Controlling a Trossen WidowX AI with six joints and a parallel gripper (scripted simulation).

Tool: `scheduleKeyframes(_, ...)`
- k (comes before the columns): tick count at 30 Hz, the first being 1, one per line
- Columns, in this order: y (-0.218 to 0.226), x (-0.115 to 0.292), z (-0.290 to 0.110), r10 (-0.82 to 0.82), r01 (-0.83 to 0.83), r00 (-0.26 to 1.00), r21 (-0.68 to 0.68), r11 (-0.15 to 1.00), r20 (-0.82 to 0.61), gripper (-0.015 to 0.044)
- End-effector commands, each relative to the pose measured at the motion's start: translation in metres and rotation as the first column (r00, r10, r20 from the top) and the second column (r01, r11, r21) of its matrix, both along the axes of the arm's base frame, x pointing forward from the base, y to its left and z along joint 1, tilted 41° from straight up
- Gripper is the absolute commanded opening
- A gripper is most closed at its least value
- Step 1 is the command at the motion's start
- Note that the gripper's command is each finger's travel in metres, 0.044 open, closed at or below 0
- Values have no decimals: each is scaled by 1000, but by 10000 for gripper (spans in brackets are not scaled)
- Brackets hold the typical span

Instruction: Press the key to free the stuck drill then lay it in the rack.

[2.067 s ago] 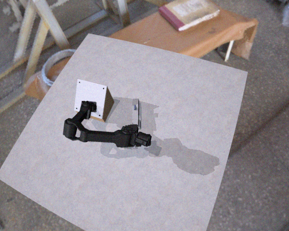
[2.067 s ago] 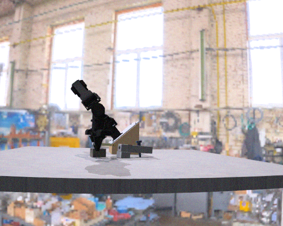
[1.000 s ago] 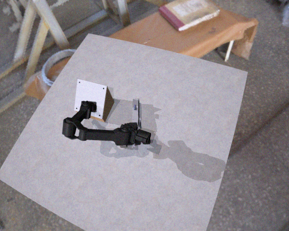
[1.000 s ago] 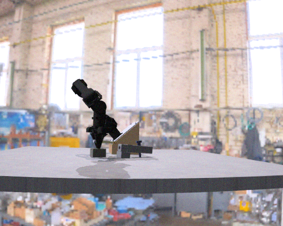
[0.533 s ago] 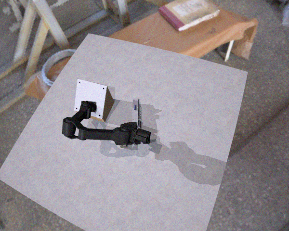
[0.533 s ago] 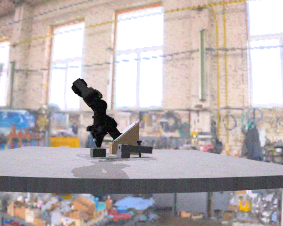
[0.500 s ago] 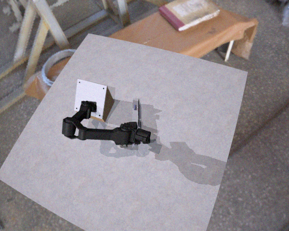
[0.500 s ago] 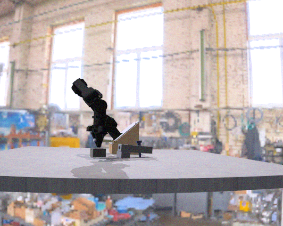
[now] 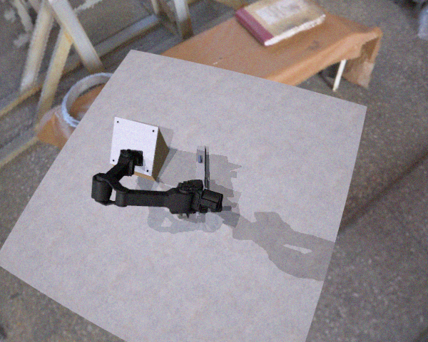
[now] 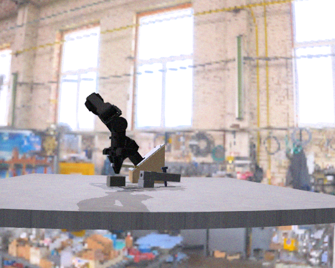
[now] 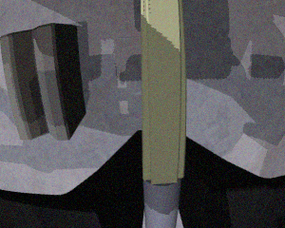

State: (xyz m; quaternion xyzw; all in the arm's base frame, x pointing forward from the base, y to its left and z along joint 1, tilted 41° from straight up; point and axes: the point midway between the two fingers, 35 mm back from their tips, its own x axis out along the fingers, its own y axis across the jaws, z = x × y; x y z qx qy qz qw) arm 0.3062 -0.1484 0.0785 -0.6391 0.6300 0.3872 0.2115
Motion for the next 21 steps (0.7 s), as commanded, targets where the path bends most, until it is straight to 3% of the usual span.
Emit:
scheduleKeyframes(1, 1, 1, 3, -1, 1, 1000, -3, 1000, 8, 0)
scheduleKeyframes(21, 4, 2, 7, -1, 1, 1000, -3, 1000, 8, 0)
